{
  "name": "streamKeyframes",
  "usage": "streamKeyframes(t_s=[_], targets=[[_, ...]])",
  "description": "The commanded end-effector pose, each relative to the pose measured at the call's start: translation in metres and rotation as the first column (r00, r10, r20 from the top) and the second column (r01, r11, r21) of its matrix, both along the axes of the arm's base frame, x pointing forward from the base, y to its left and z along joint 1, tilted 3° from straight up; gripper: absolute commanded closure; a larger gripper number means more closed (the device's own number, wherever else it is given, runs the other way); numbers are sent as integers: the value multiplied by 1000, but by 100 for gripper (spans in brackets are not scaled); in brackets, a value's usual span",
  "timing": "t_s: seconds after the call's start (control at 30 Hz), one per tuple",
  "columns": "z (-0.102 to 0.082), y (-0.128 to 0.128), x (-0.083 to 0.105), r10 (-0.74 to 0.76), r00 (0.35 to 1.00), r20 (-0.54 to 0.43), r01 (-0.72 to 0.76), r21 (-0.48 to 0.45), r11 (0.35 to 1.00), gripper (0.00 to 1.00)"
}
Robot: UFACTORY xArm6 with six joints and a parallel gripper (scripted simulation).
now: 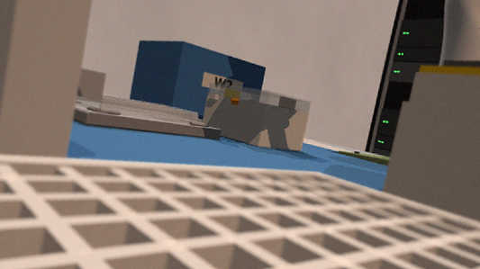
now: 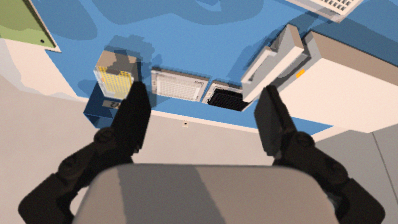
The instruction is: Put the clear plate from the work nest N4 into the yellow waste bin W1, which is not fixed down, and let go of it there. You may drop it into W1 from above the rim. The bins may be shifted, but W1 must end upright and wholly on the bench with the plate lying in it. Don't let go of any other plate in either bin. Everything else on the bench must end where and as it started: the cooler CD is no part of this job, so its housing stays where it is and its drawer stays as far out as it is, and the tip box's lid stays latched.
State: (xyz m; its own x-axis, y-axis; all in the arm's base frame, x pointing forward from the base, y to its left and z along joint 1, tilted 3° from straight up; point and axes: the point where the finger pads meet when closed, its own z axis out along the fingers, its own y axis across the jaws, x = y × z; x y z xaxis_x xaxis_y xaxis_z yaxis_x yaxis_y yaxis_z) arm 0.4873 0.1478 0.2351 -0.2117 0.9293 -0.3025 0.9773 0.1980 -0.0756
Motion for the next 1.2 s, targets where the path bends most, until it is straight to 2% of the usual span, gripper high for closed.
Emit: streamKeyframes(t_s=[0.0, 0.07, 0.17, 0.37, 0.43, 0.5, 0.6, 0.63, 0.93, 1.0, 1.17], targets=[[4, -13, -2, -157, 986, 52, 156, 31, 987, 0], [5, -22, -4, -221, 973, 65, 218, 43, 975, 0], [5, -23, -4, -267, 961, 74, 264, 53, 963, 0], [7, -43, -10, -434, 895, 102, 426, 91, 900, 0], [7, -43, -10, -434, 895, 102, 426, 91, 900, 0], [8, -52, -13, -492, 864, 110, 482, 105, 870, 0], [8, -53, -13, -575, 810, 119, 562, 126, 818, 0], [8, -53, -13, -575, 810, 119, 562, 126, 818, 0], [10, -77, -22, -768, 627, 132, 745, 184, 641, 0], [10, -77, -22, -768, 627, 132, 745, 184, 641, 0], [11, -91, -28, -862, 490, 131, 834, 218, 507, 0]])
